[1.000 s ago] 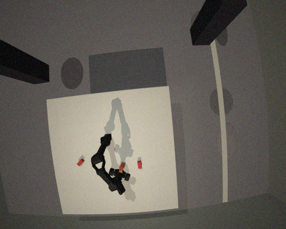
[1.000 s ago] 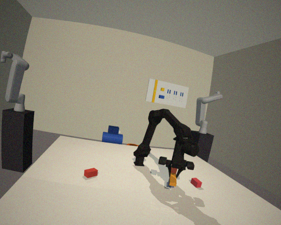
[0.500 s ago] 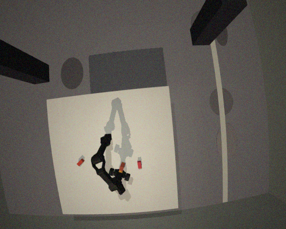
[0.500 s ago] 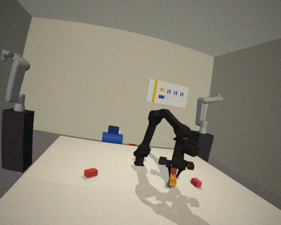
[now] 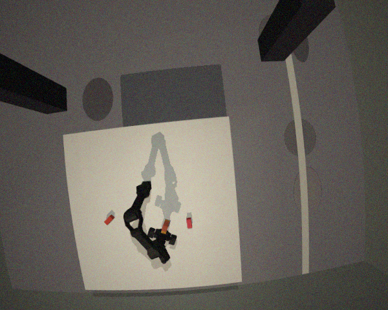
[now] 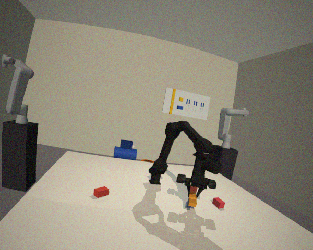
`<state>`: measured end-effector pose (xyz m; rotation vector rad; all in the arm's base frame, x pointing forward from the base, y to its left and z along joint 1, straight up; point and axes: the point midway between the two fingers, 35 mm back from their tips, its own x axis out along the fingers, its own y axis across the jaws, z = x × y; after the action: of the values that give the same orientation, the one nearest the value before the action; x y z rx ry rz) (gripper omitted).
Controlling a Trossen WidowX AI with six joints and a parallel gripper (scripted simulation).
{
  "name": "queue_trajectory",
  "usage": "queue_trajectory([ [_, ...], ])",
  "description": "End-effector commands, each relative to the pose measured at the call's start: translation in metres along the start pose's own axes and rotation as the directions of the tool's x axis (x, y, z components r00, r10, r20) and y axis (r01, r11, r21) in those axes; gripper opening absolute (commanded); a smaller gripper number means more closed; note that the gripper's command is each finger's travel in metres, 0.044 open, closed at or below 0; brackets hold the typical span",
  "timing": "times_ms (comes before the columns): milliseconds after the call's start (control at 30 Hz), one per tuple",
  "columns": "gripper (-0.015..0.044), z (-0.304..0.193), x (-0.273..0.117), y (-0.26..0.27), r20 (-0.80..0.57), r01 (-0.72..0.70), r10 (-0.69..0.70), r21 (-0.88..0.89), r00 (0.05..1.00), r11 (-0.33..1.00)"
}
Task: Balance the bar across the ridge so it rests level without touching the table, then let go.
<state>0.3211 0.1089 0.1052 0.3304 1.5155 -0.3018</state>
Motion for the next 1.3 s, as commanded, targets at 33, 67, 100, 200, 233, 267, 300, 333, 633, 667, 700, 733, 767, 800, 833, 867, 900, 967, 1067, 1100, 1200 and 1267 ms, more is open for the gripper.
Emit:
queue_trajectory([
  [33, 0.0171, -0.0001, 0.0002, -0.0001, -0.001, 0.001, -0.001, 0.000, 1.000, 1.000],
  [67, 0.0171, -0.0001, 0.0002, -0.0001, -0.001, 0.001, -0.001, 0.000, 1.000, 1.000],
  [100, 0.0172, -0.0001, 0.0002, -0.0001, -0.001, 0.001, -0.001, 0.000, 1.000, 1.000],
  [200, 0.0172, -0.0001, 0.0002, -0.0001, -0.001, 0.001, -0.001, 0.000, 1.000, 1.000],
  [233, 0.0172, -0.0001, 0.0002, -0.0001, -0.001, 0.001, -0.001, 0.000, 1.000, 1.000],
  [267, 0.0173, -0.0001, 0.0002, -0.0001, -0.001, 0.001, -0.001, 0.000, 1.000, 1.000],
  [300, 0.0173, -0.0001, 0.0002, -0.0001, -0.001, 0.001, -0.001, 0.000, 1.000, 1.000],
  [333, 0.0173, -0.0001, 0.0002, -0.0001, -0.001, 0.001, -0.001, 0.000, 1.000, 1.000],
  [633, 0.0185, -0.0001, 0.0002, -0.0001, -0.001, 0.001, -0.001, 0.000, 1.000, 1.000],
  [667, 0.0185, -0.0001, 0.0002, -0.0001, -0.001, 0.001, -0.001, 0.000, 1.000, 1.000],
  [700, 0.0185, -0.0001, 0.0002, -0.0001, -0.001, 0.001, -0.001, 0.000, 1.000, 1.000],
  [733, 0.0185, -0.0001, 0.0002, -0.0001, -0.001, 0.001, -0.001, 0.000, 1.000, 1.000],
  [767, 0.0185, -0.0001, 0.0002, -0.0001, -0.001, 0.001, -0.001, 0.000, 1.000, 1.000],
  [800, 0.0185, -0.0001, 0.0002, -0.0001, -0.001, 0.001, -0.001, 0.000, 1.000, 1.000],
  [833, 0.0211, -0.0001, 0.0002, -0.0001, -0.001, 0.001, -0.001, 0.000, 1.000, 1.000],
  [867, 0.0238, -0.0001, 0.0002, -0.0001, -0.001, 0.001, -0.001, 0.000, 1.000, 1.000],
  [900, 0.0264, -0.0001, 0.0002, -0.0001, -0.001, 0.001, -0.001, 0.000, 1.000, 1.000],
  [967, 0.0316, -0.0001, 0.0002, -0.0001, -0.001, 0.001, -0.001, 0.000, 1.000, 1.000],
  [1067, 0.0395, -0.0001, 0.0002, -0.0001, -0.001, 0.001, -0.001, 0.000, 1.000, 1.000],
  [1100, 0.0421, -0.0001, 0.0002, -0.0001, -0.001, 0.001, -0.001, 0.000, 1.000, 1.000],
  [1200, 0.0440, -0.0001, 0.0002, -0.0001, -0.001, 0.001, -0.001, 0.000, 1.000, 1.000],
  [1267, 0.0440, 0.0009, -0.0069, 0.0008, -0.001, 0.001, -0.001, 0.000, 1.000, 1.000],
])
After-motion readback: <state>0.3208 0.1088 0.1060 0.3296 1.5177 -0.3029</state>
